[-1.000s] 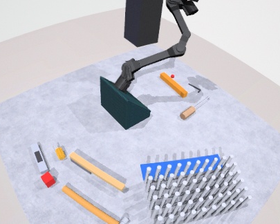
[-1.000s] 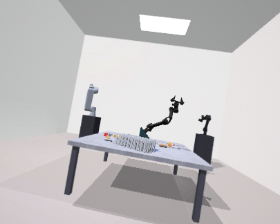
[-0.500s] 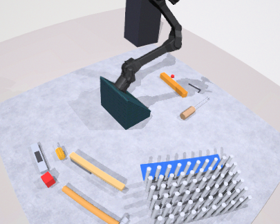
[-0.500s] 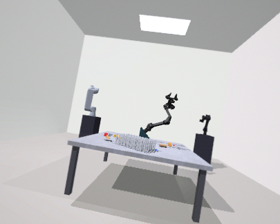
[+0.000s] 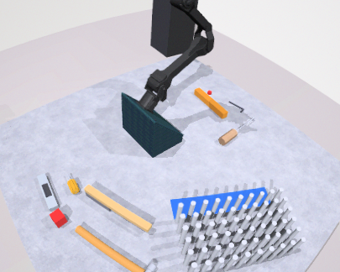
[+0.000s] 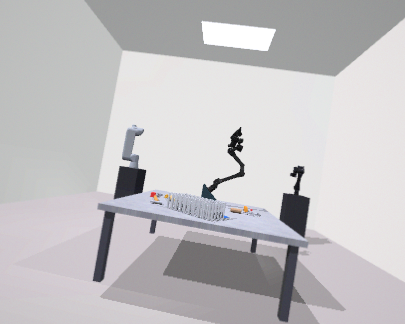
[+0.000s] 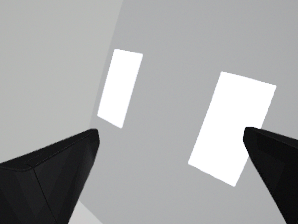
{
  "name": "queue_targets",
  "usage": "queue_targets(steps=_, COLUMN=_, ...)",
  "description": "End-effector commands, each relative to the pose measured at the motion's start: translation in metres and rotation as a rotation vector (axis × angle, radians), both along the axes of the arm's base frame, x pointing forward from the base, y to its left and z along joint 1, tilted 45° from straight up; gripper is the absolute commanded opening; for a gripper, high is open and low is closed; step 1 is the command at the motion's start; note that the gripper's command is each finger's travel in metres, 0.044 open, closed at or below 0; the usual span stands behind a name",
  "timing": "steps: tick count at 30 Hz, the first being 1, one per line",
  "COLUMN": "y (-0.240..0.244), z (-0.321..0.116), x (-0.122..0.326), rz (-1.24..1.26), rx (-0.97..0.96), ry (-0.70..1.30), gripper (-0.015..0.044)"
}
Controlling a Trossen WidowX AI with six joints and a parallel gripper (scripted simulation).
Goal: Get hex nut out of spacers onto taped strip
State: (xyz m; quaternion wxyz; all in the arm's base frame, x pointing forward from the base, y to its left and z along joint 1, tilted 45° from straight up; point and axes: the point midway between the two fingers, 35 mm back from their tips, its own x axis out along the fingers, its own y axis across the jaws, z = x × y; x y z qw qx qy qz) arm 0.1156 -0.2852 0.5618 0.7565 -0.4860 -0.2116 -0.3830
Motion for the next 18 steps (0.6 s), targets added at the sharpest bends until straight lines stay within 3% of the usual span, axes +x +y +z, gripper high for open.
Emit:
queue_targets(steps=1, y=-0.013, z=-0.028, x=0.039, rz=0.142, rx=0.153, ry=-0.032, gripper=0.044)
queue_targets(steps=9, y=-0.012, z=-0.094, x=0.133, rz=0.408, rx=0.471, ry=-0.035, gripper=0.044)
queue_targets(steps=18, y=0.034, z=-0.186, x=0.235, rz=0.645, rx=0.872, ry=0.053, gripper=0.044)
